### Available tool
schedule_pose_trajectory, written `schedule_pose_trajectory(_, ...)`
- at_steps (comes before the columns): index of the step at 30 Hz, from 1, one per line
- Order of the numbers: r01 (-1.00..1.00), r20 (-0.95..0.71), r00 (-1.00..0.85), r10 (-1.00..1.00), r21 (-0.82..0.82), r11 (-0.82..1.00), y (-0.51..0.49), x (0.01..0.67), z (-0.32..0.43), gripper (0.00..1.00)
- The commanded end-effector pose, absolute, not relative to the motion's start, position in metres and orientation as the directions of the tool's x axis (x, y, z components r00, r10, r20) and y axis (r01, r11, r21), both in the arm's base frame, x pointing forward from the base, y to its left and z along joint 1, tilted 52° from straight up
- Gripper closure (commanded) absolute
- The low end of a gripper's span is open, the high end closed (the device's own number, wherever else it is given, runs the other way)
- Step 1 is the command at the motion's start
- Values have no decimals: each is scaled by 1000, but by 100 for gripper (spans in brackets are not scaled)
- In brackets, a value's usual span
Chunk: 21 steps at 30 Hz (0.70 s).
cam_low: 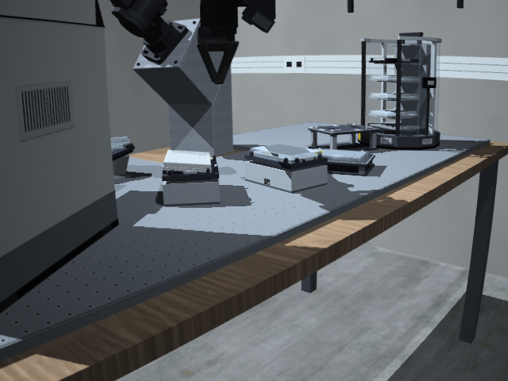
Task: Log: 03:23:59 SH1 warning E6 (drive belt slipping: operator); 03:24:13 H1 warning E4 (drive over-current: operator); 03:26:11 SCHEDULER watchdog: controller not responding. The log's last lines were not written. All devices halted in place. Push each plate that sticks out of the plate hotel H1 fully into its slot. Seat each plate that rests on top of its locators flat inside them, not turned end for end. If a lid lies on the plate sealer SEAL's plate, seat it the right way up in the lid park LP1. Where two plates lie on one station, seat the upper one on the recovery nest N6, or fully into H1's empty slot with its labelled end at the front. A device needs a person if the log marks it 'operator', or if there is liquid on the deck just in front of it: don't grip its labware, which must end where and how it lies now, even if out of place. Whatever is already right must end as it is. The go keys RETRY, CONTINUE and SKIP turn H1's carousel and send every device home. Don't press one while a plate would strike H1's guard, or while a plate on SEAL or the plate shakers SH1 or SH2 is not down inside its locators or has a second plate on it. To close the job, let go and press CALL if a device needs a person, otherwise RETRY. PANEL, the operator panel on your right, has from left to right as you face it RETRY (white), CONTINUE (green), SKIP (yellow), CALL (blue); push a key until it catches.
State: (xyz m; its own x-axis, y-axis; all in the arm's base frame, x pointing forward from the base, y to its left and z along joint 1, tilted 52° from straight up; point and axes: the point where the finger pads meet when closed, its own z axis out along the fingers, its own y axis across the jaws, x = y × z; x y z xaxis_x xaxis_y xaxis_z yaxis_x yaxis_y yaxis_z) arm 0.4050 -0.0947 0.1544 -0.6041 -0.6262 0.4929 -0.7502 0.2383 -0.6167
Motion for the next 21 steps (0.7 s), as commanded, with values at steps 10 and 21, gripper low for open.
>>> schedule_pose_trajectory(10, -710, 445, -630, -637, -662, 240, -63, 407, 194, 0)
schedule_pose_trajectory(21, -541, 280, -786, -550, -742, 396, -44, 418, 165, 0)
